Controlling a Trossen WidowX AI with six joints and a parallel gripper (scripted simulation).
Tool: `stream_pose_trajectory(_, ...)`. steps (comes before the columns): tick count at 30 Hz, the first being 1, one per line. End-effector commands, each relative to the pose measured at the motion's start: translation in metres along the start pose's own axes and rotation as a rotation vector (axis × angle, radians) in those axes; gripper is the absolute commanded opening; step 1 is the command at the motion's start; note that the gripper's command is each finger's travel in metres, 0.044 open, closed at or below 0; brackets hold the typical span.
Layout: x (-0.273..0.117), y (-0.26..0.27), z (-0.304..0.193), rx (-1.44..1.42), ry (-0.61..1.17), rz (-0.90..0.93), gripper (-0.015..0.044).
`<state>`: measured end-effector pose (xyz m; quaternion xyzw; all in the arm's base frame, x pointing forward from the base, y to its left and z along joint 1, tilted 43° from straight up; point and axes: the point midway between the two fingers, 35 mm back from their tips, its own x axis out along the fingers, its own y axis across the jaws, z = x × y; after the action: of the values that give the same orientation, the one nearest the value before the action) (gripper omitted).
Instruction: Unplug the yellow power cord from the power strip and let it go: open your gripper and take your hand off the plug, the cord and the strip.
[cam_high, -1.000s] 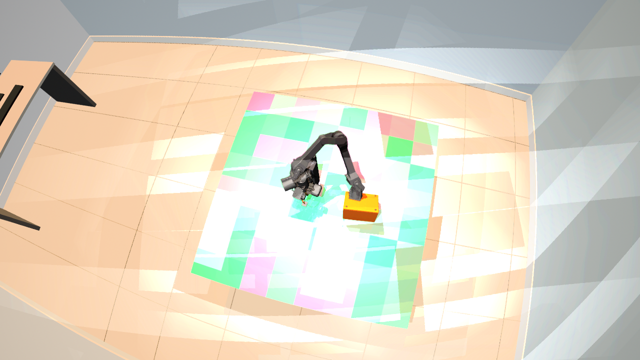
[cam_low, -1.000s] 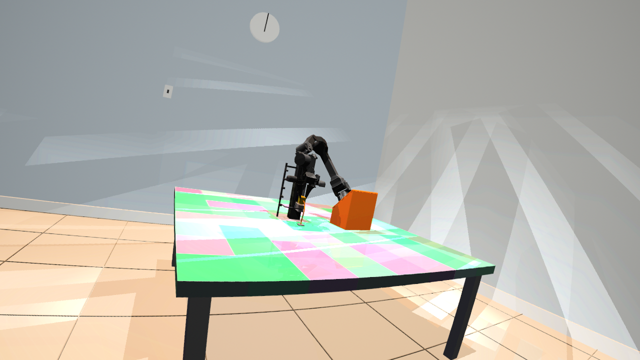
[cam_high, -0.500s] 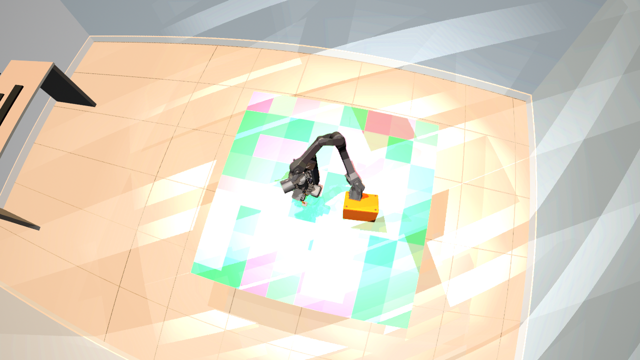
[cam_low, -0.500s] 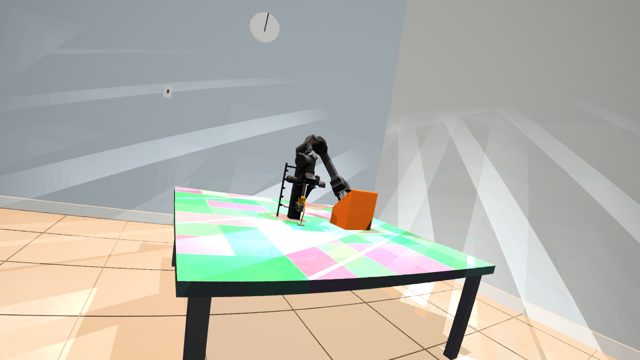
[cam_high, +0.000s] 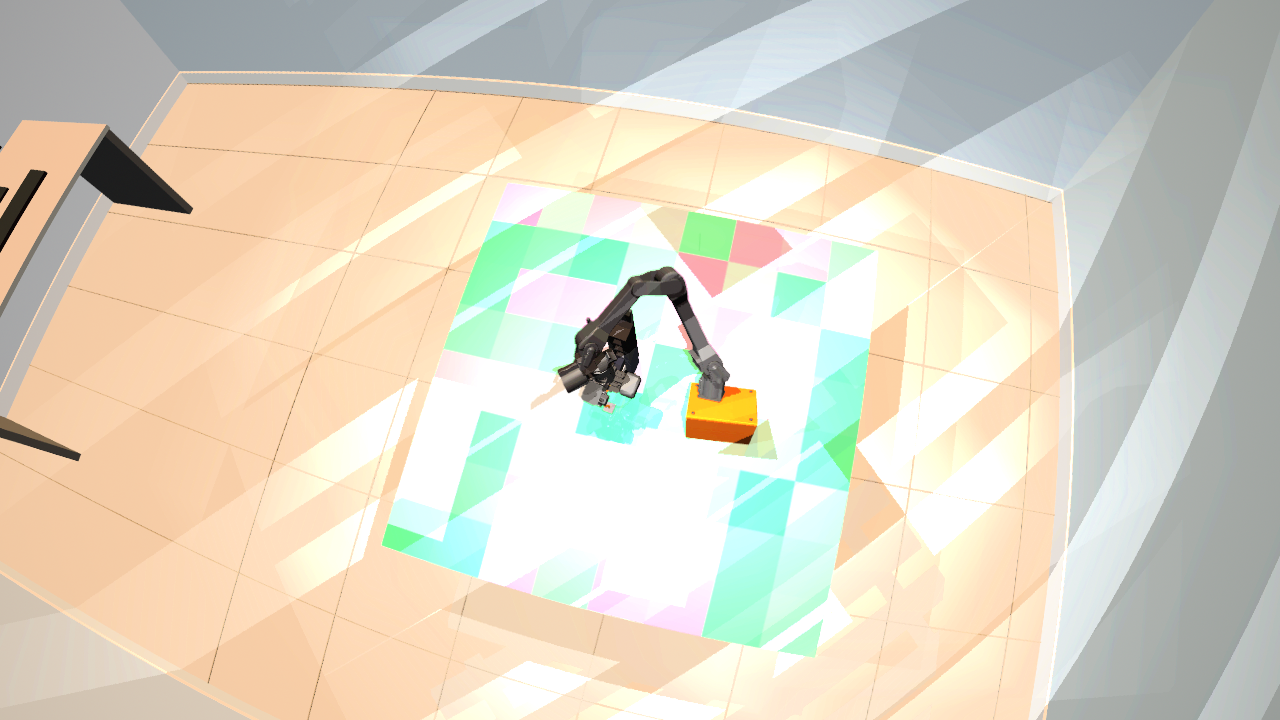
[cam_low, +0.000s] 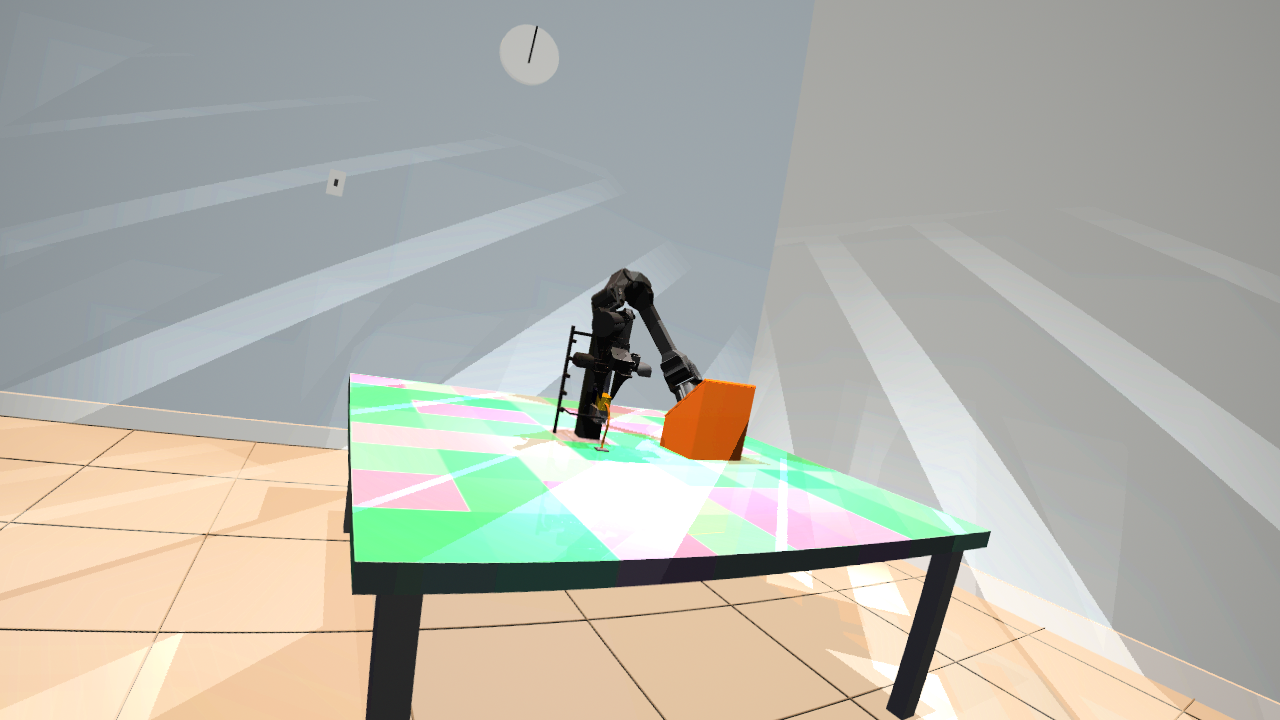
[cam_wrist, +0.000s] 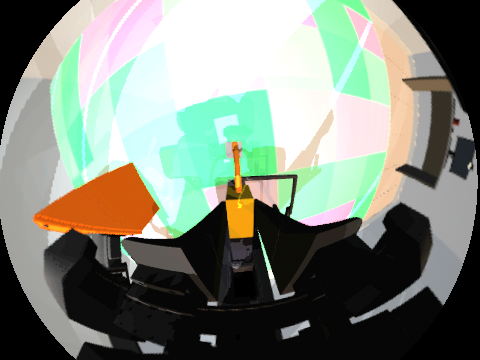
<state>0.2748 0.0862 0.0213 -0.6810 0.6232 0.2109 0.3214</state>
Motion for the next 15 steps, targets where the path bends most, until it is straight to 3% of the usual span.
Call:
stream_pose_trajectory(1, -0.013, 0.002, 0.039, -0.01, -0.082, -0.013, 0.0)
stream_pose_trajectory(4, -0.014, 0.003, 0.044, -0.01, -0.082, -0.013, 0.0)
stream_pose_trajectory(15, -0.01, 0.001, 0.033, -0.011, -0.079, -0.015, 0.0289)
